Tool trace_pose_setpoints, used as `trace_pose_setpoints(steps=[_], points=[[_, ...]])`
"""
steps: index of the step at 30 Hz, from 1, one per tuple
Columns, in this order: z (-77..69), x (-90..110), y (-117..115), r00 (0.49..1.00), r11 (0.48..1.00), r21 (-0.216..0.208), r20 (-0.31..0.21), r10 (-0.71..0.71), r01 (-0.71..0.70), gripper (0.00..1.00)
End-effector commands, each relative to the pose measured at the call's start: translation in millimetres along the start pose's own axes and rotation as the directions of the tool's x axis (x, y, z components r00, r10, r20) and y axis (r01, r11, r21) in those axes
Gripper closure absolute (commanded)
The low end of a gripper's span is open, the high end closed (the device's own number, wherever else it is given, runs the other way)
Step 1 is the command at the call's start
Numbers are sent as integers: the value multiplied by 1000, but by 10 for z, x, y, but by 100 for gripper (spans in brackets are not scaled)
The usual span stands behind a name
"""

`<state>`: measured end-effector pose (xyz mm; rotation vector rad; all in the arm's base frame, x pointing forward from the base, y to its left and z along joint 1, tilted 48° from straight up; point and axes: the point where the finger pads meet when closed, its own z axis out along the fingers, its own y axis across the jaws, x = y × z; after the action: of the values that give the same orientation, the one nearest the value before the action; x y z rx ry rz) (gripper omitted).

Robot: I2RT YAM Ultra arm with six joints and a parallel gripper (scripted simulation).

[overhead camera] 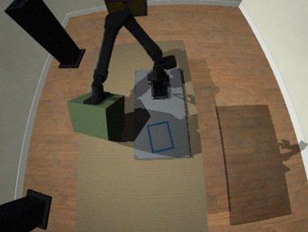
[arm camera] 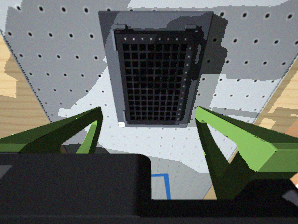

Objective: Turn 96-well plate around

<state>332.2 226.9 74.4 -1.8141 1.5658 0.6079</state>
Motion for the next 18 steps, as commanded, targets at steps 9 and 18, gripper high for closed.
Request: trace_pose_setpoints(steps=[9, 18], points=[[113, -14, -80, 1000, 1000, 28, 7, 1, -1, 0], [230, -15, -83, 1000, 1000, 28, 7, 1, -1, 0]])
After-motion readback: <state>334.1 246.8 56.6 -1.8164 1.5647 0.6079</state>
